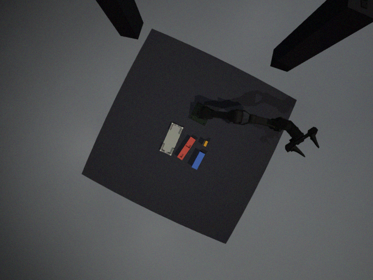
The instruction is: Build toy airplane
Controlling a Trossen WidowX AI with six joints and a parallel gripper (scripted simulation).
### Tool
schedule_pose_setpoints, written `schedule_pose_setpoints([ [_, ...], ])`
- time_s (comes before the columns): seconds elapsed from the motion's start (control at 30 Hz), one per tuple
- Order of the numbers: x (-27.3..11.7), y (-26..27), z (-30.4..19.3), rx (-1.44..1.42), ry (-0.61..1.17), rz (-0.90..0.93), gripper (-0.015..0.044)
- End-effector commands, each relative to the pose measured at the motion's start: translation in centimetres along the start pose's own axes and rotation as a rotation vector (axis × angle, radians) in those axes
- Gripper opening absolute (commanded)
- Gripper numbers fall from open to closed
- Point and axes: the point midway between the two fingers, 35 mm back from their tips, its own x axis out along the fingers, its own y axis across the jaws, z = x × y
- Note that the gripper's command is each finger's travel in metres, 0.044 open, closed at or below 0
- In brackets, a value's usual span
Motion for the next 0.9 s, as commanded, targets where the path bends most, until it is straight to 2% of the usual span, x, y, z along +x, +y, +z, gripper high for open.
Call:
schedule_pose_setpoints([
  [0.0,0.0,0.0,0.0,0.0,0.0,0.0,0.0426],
  [0.13,2.2,2.7,1.3,-0.206,-0.037,-0.005,0.044],
  [0.47,7.8,15.9,6.6,-1.003,-0.277,-0.063,0.044],
  [0.67,8.3,25.2,9.1,-1.435,-0.49,-0.16,0.044],
  [0.87,6.6,35.7,10.3,-1.779,-0.761,-0.307,0.044],
])
